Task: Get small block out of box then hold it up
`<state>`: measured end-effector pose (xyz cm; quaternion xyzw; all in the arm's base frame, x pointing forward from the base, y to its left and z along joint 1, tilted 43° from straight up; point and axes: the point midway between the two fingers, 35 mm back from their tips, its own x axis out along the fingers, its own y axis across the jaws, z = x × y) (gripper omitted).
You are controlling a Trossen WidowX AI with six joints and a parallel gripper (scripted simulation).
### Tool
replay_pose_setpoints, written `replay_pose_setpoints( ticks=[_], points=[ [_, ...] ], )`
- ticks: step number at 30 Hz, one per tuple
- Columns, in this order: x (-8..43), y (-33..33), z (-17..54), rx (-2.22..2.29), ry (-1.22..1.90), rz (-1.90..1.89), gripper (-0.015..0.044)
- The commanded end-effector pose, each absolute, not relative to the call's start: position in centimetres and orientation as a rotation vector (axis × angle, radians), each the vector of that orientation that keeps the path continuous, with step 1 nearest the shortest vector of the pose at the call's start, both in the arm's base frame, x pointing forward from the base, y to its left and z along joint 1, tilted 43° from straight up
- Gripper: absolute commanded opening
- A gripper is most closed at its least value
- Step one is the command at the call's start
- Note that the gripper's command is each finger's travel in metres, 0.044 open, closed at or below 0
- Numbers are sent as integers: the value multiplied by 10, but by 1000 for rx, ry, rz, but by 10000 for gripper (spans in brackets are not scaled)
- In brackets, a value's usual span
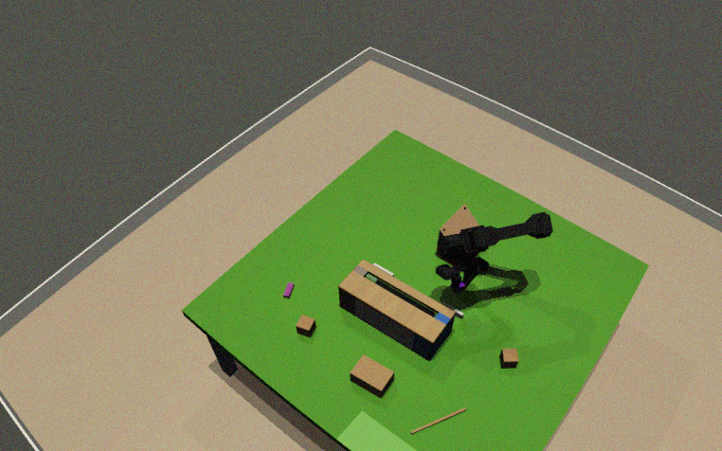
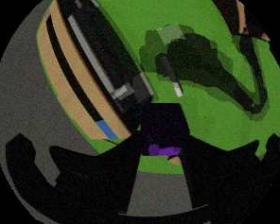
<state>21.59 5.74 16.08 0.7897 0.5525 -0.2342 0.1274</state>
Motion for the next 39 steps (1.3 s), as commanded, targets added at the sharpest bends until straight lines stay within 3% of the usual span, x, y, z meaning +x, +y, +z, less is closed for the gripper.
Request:
replay_pose_setpoints(
  ticks=[1, 13, 39],
  points=[
    [217, 55, 167, 2445, 1609, -849, 0],
    [215, 51, 175, 2753, 1570, -1309, 0],
    [215, 51, 175, 2757, 1569, -1317, 0]
  ],
)
